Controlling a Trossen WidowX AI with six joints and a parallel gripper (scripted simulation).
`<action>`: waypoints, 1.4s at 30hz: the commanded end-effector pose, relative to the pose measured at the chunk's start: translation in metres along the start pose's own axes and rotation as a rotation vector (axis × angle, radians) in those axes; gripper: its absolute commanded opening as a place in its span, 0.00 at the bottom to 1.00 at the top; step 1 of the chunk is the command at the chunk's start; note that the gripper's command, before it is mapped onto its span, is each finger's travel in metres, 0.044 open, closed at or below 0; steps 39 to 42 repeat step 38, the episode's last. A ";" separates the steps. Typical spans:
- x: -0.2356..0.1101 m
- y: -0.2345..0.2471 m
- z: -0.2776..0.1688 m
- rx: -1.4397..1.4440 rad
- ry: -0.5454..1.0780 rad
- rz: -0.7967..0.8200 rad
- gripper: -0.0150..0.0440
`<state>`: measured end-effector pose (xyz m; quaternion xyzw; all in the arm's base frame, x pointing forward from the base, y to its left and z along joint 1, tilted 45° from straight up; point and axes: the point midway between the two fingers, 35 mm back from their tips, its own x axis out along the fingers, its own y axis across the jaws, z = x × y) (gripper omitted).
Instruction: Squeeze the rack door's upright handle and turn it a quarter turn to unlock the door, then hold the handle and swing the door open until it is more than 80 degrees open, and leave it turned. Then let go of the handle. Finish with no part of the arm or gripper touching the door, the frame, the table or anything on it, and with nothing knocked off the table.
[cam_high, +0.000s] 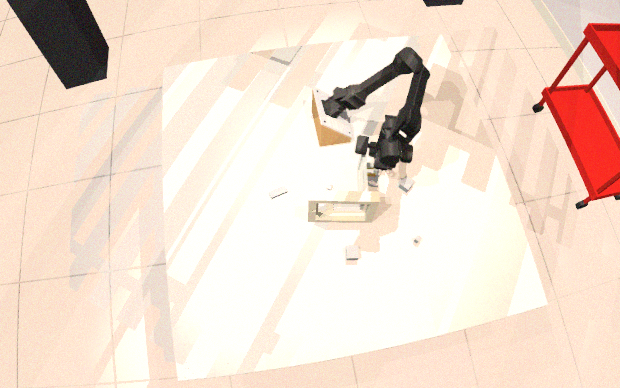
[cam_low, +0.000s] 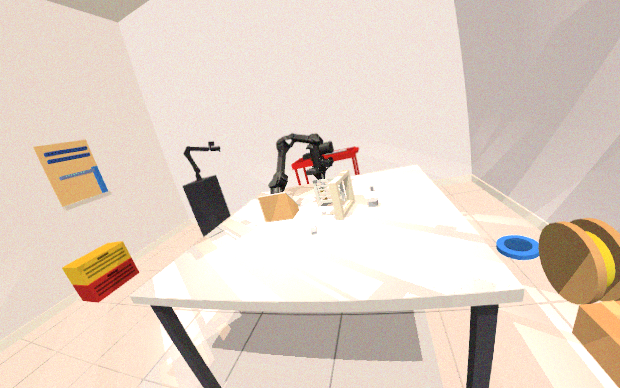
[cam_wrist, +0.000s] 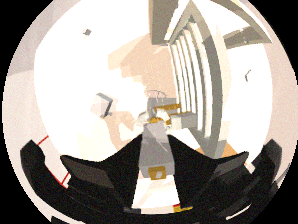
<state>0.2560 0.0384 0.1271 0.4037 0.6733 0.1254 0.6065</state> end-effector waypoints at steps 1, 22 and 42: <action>0.000 0.001 0.000 0.005 -0.001 0.002 0.45; -0.019 0.001 0.002 0.029 -0.006 0.001 0.73; -0.043 0.000 0.002 0.059 -0.011 0.003 0.73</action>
